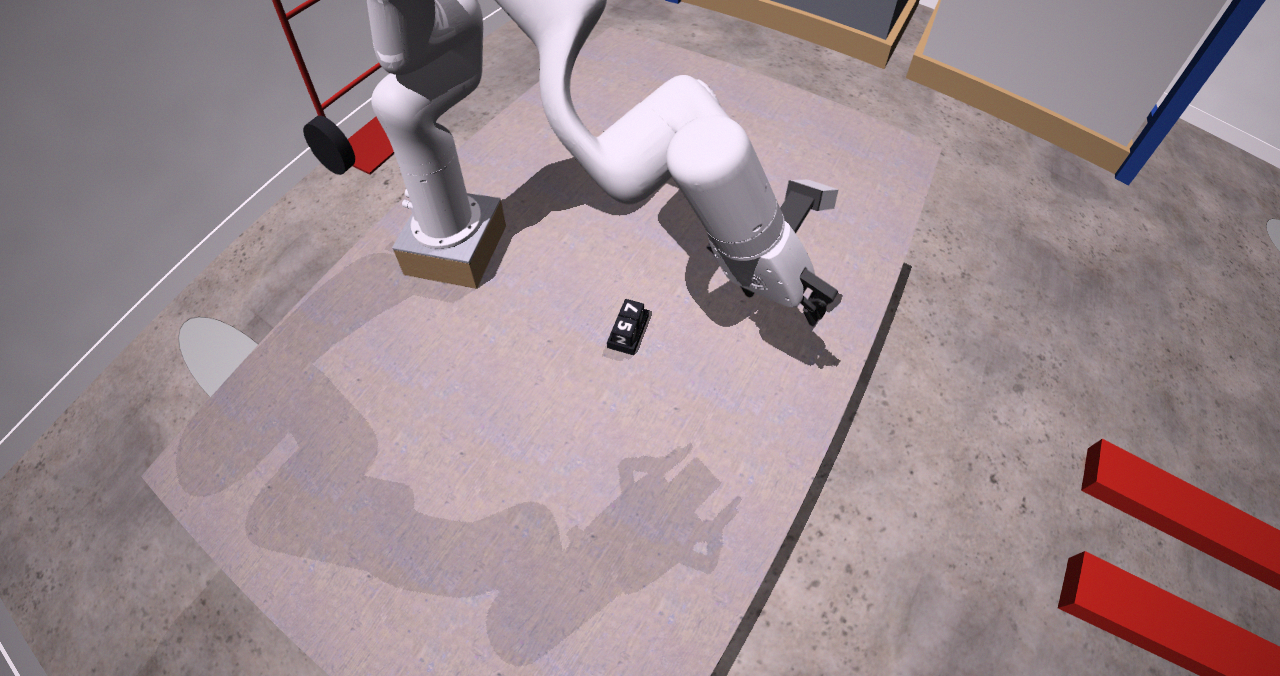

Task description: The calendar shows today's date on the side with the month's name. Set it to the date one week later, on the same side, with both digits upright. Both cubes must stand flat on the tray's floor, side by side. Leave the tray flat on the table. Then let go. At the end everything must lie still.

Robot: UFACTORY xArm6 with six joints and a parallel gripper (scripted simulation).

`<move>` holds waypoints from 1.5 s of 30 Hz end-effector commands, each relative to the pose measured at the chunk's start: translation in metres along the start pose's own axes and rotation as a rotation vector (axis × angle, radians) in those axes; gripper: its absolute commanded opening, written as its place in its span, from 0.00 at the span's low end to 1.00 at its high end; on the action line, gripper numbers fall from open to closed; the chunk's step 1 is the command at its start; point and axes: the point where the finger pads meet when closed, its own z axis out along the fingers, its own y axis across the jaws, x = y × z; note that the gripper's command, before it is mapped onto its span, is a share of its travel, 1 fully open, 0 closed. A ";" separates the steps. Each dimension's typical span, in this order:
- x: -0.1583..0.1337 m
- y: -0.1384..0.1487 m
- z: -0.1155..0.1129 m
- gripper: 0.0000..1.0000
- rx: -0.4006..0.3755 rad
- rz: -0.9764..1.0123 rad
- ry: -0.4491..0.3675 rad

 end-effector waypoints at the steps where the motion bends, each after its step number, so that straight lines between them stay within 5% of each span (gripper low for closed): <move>1: -0.003 -0.027 0.000 1.00 0.029 -0.031 -0.049; 4: -0.016 -0.089 0.009 1.00 0.128 -0.122 -0.133; 7: -0.016 -0.091 0.009 1.00 0.132 -0.126 -0.136; 8: -0.024 -0.122 0.013 1.00 0.181 -0.175 -0.175; 10: -0.024 -0.122 0.013 1.00 0.181 -0.175 -0.175; 11: -0.031 -0.151 0.015 1.00 0.225 -0.221 -0.210; 13: -0.031 -0.151 0.015 1.00 0.225 -0.221 -0.210; 16: -0.043 -0.197 0.017 1.00 0.295 -0.299 -0.262; 21: -0.052 -0.230 0.018 1.00 0.344 -0.357 -0.298; 45: -0.052 -0.235 0.018 1.00 0.355 -0.400 -0.294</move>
